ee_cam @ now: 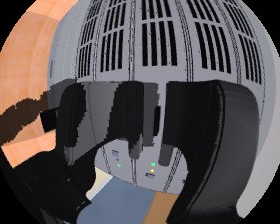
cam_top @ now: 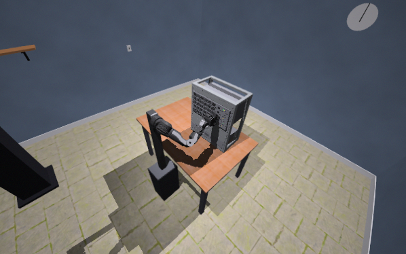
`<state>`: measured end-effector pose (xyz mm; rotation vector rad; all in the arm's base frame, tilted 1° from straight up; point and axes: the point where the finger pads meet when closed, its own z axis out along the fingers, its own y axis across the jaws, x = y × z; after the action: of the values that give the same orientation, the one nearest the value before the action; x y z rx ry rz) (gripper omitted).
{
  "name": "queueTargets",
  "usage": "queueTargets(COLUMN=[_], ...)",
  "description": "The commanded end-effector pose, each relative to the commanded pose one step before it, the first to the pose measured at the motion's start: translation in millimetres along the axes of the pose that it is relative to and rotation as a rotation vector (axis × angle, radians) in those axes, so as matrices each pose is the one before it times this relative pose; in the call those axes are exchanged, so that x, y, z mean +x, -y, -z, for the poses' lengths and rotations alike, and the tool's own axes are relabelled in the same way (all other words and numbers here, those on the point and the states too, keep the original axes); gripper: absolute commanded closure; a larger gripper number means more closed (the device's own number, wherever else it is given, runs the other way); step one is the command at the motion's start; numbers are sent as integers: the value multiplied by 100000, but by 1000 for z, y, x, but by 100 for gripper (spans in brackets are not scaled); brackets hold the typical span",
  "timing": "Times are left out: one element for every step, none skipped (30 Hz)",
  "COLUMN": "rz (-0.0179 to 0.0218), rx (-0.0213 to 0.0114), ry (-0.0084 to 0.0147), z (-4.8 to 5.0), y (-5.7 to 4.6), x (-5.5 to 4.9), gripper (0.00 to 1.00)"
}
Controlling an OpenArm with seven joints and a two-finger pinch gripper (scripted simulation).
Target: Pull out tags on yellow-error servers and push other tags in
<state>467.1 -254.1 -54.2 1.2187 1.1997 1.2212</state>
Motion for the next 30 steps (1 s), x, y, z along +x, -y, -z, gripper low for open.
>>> queueTargets(rz=[97,-75,-14,0,-1,-2,1,0,0,9,27,18,0,0,0,0,0,0,0,0,0,0,0,0,0,0,6,0,0,0], rx=[-583,269,47,5,5,5,4,0,0,-27,-96,-66,-1,0,0,0,0,0,0,0,0,0,0,0,0,0,-23,0,0,0], ry=[-367,232,37,-4,-3,-2,-4,0,0,-27,-81,-56,0,0,0,0,0,0,0,0,0,0,0,0,0,0,-20,0,0,0], z=[101,-753,-1111,-1499,-1663,-1508,-1075,0,0,-498,-13,55,0,0,0,0,0,0,0,0,0,0,0,0,0,0,19,0,0,0], y=[-1080,925,61,-145,-158,-140,-106,0,0,-158,-359,-241,-2,0,0,0,0,0,0,0,0,0,0,0,0,0,-85,0,0,0], x=[1625,-904,-144,20,16,9,18,0,0,106,318,217,2,0,0,0,0,0,0,0,0,0,0,0,0,0,77,0,0,0], gripper=[90,90,90,90,90,90,90,90,90,90,90,90,90,90,90,90,90,90,90,90,90,90,90,100,100,100,100,100,100,100])
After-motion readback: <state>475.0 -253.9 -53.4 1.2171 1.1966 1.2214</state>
